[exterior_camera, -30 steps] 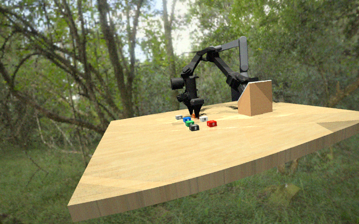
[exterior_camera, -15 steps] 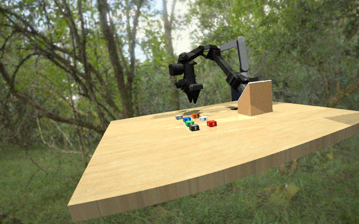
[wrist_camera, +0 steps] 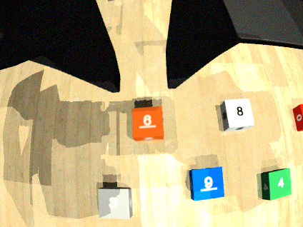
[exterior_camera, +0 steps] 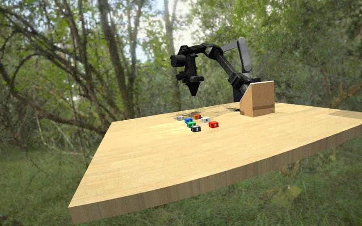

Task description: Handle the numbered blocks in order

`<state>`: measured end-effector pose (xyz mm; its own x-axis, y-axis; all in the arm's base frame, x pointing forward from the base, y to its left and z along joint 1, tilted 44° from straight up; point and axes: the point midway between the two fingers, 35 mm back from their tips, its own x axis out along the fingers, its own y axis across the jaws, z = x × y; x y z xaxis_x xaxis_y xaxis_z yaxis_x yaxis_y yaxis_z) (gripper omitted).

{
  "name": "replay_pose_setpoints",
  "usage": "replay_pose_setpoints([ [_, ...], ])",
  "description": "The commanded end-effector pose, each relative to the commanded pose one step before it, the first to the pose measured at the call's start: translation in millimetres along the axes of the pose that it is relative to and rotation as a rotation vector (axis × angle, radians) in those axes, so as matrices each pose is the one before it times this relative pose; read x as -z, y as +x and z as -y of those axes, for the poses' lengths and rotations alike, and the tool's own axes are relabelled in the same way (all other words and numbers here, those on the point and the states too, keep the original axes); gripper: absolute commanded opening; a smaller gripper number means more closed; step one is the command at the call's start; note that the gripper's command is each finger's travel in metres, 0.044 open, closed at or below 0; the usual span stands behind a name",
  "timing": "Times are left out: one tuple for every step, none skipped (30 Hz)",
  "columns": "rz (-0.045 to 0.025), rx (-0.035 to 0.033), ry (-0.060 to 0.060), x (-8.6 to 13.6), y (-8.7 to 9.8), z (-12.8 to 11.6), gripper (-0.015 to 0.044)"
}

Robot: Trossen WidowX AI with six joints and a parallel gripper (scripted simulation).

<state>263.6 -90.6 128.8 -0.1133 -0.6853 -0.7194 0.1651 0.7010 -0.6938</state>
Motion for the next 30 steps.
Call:
replay_pose_setpoints([
  [0.00401, -0.01361, -0.0068, -0.05, -2.29, -45.41, 0.0120],
  [-0.00044, -0.00017, 0.0002, 2.66, 0.16, -20.10, 0.0120],
  [-0.00076, 0.00271, 0.0001, 3.22, 0.43, -15.97, 0.0120],
  [-0.00050, 0.00283, 0.0000, 2.36, 0.37, -9.35, 0.0120],
  [-0.00020, 0.00130, -0.0001, 0.85, 0.16, -3.06, 0.0120],
  [0.00000, 0.00000, 0.0000, 0.00, 0.00, 0.00, 0.0120],
  [0.00000, 0.00000, 0.0000, 0.00, 0.00, 0.00, 0.0120],
  [0.00000, 0.00000, 0.0000, 0.00, 0.00, 0.00, 0.0120],
  [0.00000, 0.00000, 0.0000, 0.00, 0.00, 0.00, 0.0120],
  [-0.00096, -0.00138, -0.0010, -0.22, 2.71, -0.28, 0.0146],
  [-0.00215, -0.00341, -0.0024, -0.63, 8.13, -0.70, 0.0172],
  [-0.00199, -0.00378, -0.0025, -0.82, 13.48, -0.70, 0.0199],
  [0.00011, -0.00096, -0.0006, -0.57, 17.09, -0.05, 0.0225],
  [0.00193, 0.00295, 0.0018, 0.19, 16.77, 0.79, 0.0251],
  [0.00241, 0.00509, 0.0030, 0.73, 12.78, 1.15, 0.0278],
  [0.00120, 0.00353, 0.0018, 0.78, 7.54, 0.82, 0.0304],
  [0.00036, 0.00125, 0.0006, 0.32, 2.49, 0.29, 0.0330],
  [0.00000, 0.00000, 0.0000, 0.00, 0.00, 0.00, 0.0356],
  [0.00000, 0.00000, 0.0000, 0.00, 0.00, 0.00, 0.0383],
  [0.00000, 0.00000, 0.0000, 0.00, 0.00, 0.00, 0.0400],
  [0.00000, -0.00001, 0.0000, -0.01, 0.27, 0.00, 0.0400],
  [-0.00001, -0.00002, 0.0000, -0.04, 0.80, -0.01, 0.0400],
  [-0.00003, -0.00003, 0.0000, -0.07, 1.33, -0.02, 0.0400],
  [-0.00003, -0.00003, 0.0000, -0.07, 1.62, -0.01, 0.0400],
  [-0.00003, -0.00001, 0.0000, -0.06, 1.62, -0.01, 0.0400],
  [-0.00003, 0.00000, 0.0000, -0.05, 1.62, 0.00, 0.0400],
  [0.00002, -0.00002, 0.0000, -0.05, 1.61, -0.02, 0.0400],
  [0.00003, -0.00002, 0.0000, -0.05, 1.60, -0.02, 0.0400],
  [0.00003, 0.00000, 0.0000, -0.04, 1.60, -0.02, 0.0400],
  [0.00003, 0.00001, 0.0000, -0.03, 1.59, -0.01, 0.0400],
])
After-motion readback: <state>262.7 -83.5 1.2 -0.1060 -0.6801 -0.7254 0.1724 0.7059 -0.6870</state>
